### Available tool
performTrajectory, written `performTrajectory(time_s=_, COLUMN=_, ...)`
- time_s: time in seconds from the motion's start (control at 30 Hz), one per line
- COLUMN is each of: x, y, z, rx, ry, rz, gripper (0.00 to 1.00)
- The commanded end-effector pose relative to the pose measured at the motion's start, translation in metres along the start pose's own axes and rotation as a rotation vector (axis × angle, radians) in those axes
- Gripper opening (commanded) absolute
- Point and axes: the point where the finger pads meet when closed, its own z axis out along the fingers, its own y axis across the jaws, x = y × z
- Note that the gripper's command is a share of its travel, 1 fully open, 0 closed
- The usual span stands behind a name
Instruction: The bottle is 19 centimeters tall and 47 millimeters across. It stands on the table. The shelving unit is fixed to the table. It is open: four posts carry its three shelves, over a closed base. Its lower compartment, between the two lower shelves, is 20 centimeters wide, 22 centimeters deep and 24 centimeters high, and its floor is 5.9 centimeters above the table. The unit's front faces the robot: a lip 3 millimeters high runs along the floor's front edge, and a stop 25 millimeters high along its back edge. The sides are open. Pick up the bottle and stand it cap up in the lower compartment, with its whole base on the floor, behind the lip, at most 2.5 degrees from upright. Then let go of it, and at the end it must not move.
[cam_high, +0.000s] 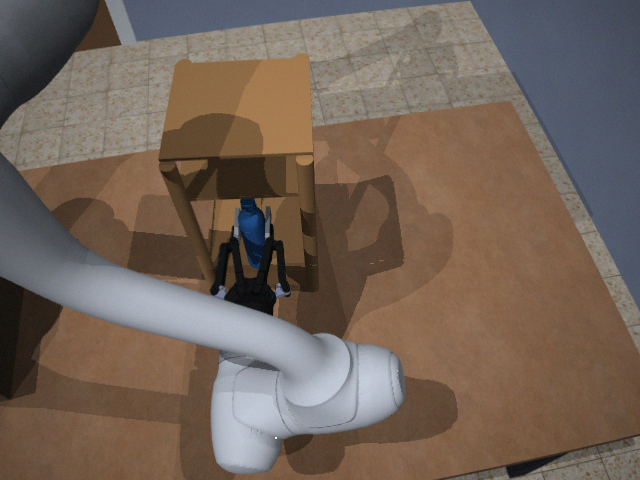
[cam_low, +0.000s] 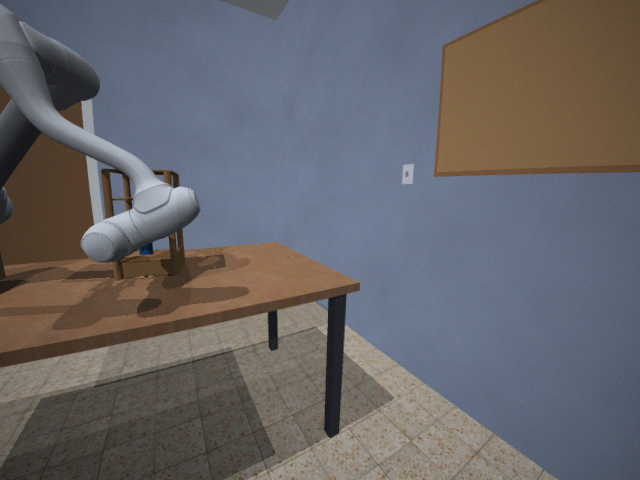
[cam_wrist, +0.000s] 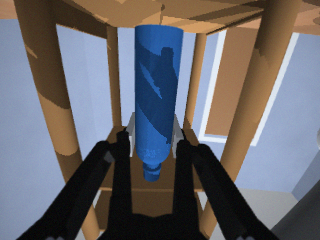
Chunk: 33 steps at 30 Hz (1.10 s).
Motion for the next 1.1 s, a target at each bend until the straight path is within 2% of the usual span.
performTrajectory(time_s=0.0, x=0.000, y=0.000, z=0.007, rx=0.000, ry=0.000, rz=0.000, gripper=0.00)
performTrajectory(time_s=0.53, x=0.000, y=0.000, z=0.027, rx=0.000, ry=0.000, rz=0.000, gripper=0.00)
performTrajectory(time_s=1.07, x=0.000, y=0.000, z=0.029, rx=0.000, ry=0.000, rz=0.000, gripper=0.00)
